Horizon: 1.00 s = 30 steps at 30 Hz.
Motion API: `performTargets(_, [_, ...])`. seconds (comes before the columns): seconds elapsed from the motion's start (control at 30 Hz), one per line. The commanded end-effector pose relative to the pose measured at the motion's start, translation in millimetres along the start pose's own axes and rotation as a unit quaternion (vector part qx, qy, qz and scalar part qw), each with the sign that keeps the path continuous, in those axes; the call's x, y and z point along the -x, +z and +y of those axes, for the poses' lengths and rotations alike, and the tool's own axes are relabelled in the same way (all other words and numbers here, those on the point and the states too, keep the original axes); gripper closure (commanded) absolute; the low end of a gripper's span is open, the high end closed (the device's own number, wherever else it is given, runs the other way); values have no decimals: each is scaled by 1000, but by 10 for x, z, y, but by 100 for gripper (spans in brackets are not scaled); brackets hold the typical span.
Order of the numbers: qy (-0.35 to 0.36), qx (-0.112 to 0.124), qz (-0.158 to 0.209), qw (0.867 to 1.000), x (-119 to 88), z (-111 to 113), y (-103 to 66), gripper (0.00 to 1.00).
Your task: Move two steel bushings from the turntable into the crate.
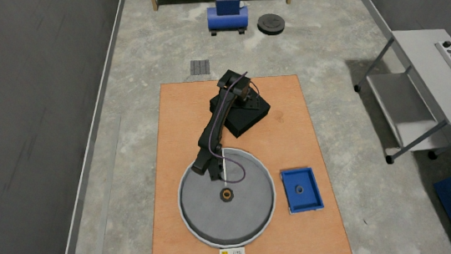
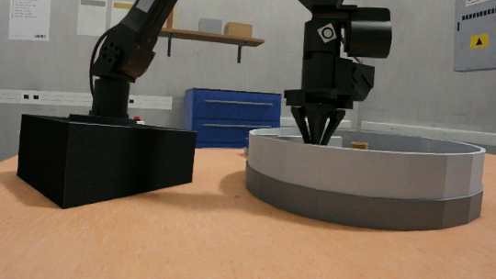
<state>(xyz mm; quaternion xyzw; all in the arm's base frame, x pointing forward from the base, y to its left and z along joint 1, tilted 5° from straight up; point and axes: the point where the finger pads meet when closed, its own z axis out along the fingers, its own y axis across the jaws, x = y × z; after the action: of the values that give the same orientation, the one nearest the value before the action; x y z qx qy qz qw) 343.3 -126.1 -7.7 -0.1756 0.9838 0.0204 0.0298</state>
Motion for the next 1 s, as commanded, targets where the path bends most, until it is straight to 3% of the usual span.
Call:
performTargets(0.0, [6, -8, -22, 1000, 50, -70, -104, 88])
performTargets(0.6, [6, -8, -22, 1000, 49, -70, -101, 88])
performTargets(0.8, [9, 10, -3, 1000, -48, 7, 95, 88])
performTargets(0.97, [9, 10, -2, 1000, -50, 8, 102, 88])
